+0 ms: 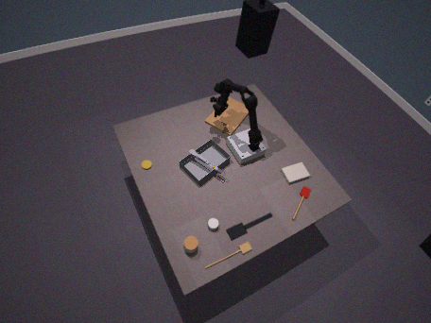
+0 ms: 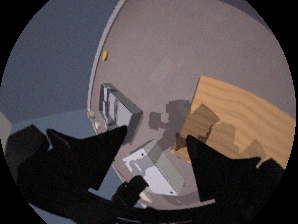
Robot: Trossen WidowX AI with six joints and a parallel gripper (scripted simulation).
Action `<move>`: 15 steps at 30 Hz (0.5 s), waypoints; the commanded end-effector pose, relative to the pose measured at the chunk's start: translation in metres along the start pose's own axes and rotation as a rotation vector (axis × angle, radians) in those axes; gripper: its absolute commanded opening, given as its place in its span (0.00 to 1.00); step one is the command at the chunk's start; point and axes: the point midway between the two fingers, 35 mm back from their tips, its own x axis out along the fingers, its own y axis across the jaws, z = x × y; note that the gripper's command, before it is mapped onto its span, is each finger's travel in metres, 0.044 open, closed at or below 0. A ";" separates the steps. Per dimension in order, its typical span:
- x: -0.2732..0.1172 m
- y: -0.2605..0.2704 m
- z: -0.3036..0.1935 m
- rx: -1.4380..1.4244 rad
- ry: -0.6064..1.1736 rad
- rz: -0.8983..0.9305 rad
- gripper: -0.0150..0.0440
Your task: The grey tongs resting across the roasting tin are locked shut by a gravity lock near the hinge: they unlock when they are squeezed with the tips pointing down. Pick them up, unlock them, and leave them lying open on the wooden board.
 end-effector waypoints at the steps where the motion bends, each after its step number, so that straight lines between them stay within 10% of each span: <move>1: 0.002 0.002 0.000 -0.020 0.001 -0.003 0.89; 6: 0.035 0.039 0.004 -0.403 0.032 -0.055 0.69; 15: 0.115 0.134 -0.018 -1.386 0.103 -0.119 0.69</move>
